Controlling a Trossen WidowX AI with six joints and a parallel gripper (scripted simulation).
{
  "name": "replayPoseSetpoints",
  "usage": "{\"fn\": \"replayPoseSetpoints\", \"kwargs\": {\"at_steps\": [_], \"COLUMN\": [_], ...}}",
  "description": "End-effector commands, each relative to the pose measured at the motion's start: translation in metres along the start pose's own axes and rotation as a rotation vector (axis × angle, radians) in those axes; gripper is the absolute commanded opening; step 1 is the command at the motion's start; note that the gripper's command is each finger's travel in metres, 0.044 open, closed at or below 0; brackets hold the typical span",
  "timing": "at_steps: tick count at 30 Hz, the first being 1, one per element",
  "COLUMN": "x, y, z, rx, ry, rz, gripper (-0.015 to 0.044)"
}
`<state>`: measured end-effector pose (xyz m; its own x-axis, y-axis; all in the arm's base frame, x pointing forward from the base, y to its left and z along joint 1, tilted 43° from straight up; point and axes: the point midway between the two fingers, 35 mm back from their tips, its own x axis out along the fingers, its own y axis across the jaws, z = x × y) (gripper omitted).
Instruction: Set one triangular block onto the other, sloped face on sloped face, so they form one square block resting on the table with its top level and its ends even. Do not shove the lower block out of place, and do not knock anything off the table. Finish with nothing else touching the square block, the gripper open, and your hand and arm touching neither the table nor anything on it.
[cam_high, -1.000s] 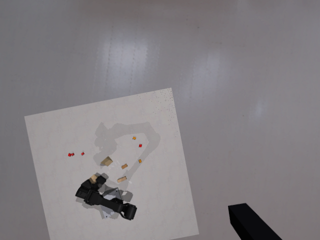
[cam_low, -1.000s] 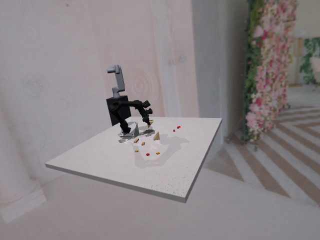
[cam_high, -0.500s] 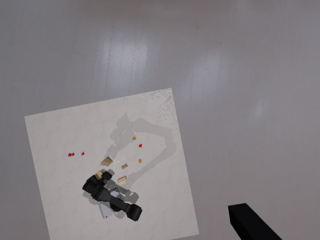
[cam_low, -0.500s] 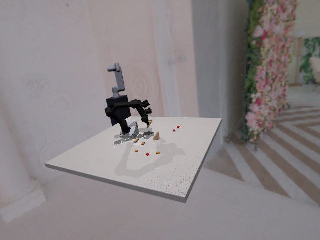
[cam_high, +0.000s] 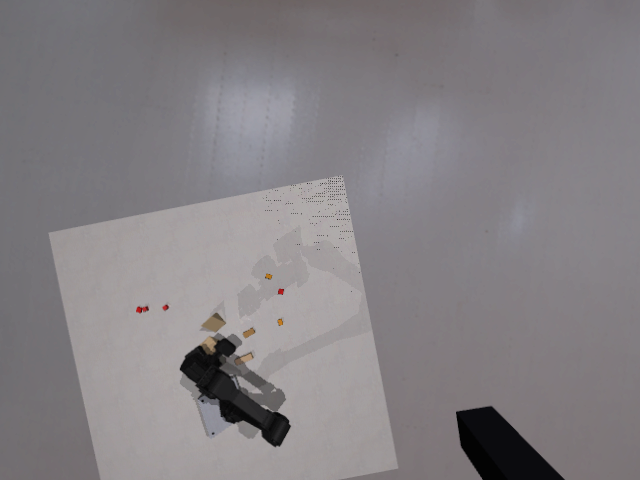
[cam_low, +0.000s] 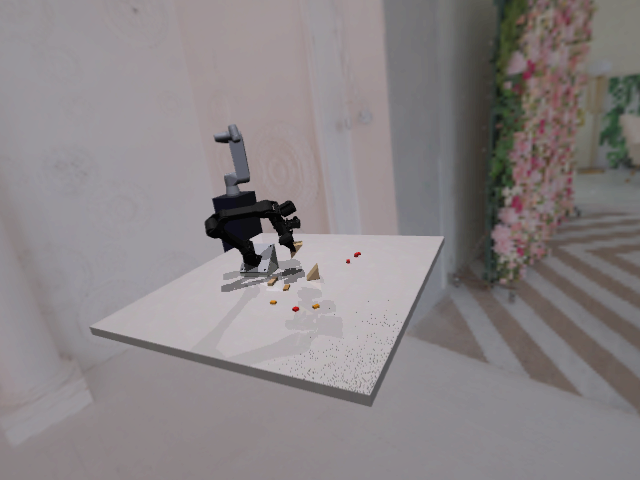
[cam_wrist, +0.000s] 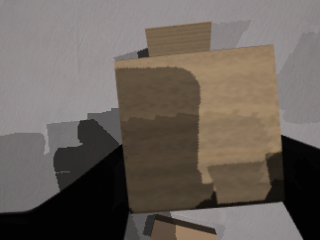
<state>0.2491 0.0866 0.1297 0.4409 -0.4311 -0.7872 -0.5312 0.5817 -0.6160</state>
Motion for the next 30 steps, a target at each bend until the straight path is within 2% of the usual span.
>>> {"fn": "replayPoseSetpoints", "kwargs": {"at_steps": [1,15,22,30], "x": [0.008,0.074,0.08,0.107], "y": [-0.003,0.0,-0.002,-0.003], "z": [0.001,0.002,0.003,0.003], "rx": [0.001,0.001,0.001,0.002], "ry": [-0.005,-0.006,-0.007,-0.007], "rz": [-0.003,-0.007,-0.007,-0.008], "gripper": [0.0,0.0,0.0,0.0]}}
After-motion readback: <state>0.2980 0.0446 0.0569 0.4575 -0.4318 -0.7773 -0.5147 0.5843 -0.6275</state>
